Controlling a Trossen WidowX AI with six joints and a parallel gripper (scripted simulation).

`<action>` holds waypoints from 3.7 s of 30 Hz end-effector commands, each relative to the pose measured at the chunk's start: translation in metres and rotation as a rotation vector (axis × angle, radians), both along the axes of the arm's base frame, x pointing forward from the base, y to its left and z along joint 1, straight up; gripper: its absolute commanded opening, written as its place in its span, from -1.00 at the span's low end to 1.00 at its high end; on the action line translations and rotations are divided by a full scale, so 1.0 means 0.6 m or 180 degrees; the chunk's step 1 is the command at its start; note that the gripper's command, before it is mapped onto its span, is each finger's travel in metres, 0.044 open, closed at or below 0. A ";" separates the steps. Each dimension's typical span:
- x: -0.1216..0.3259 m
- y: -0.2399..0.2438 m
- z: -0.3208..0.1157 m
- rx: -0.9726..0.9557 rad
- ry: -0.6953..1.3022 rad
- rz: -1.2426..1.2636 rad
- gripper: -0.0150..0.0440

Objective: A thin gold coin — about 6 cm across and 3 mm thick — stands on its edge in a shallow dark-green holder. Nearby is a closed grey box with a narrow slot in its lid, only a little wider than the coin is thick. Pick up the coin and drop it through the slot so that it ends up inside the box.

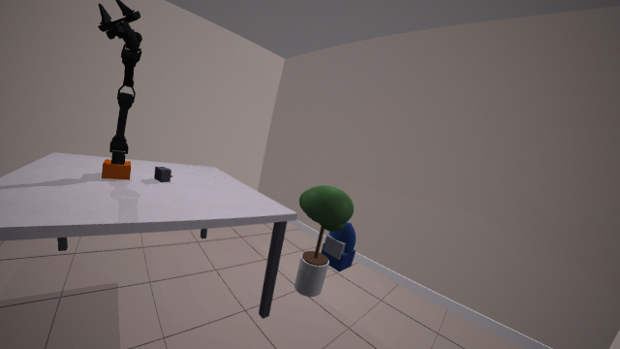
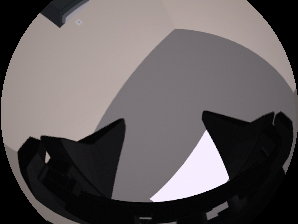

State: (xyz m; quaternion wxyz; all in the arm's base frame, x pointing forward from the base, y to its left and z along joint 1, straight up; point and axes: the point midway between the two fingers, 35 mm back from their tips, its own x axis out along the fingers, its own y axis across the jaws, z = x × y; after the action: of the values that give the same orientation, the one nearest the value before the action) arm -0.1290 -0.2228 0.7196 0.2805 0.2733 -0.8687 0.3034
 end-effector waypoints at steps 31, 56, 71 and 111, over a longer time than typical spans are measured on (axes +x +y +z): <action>0.529 -0.285 -0.339 0.3462 0.3175 0.1372 0.05; 0.919 0.111 -0.781 0.2558 0.8672 0.2053 0.05; 0.820 0.445 -1.008 -0.1400 1.1675 0.1259 0.05; 0.733 0.514 -1.175 -0.3555 1.2101 0.0685 0.05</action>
State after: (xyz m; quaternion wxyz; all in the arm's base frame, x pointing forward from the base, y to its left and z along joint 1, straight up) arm 0.3139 0.0862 0.0233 -0.7098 -0.1293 -0.6812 0.1245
